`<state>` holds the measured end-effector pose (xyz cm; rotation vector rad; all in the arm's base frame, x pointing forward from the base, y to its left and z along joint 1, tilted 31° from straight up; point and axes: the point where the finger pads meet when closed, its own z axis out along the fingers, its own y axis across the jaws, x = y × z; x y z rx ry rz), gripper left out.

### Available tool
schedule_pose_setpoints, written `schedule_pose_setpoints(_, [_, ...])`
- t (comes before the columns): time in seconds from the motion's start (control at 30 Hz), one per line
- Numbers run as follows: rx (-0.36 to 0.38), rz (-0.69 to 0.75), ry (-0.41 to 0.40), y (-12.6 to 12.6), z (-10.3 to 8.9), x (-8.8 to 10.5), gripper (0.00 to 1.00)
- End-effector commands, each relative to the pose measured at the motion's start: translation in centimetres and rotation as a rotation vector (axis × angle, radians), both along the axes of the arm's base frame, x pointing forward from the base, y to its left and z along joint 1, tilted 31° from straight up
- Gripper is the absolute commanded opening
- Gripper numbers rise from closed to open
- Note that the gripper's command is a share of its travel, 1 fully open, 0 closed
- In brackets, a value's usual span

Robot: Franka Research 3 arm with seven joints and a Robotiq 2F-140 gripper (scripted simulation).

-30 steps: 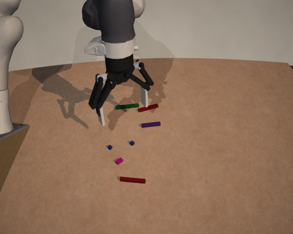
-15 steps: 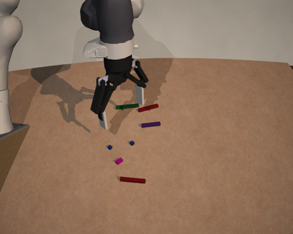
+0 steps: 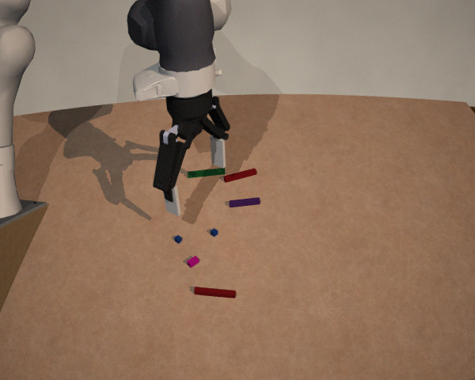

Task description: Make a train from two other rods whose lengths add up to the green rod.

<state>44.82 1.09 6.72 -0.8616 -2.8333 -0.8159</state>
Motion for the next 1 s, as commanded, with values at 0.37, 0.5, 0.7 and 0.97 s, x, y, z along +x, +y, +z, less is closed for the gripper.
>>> schedule_pose_setpoints(0.37, [-0.027, 0.291, -0.179, -0.74, -0.28, -0.34, 1.0])
schedule_pose_setpoints(0.5, [-0.032, 0.341, -0.209, -0.87, -0.33, -0.42, 1.0])
schedule_pose_setpoints(0.7, [-0.04, 0.422, -0.257, -1.07, -0.39, -0.54, 1.0])
schedule_pose_setpoints(0.97, [-0.051, 0.529, -0.321, -1.33, -0.48, -0.71, 1.0])
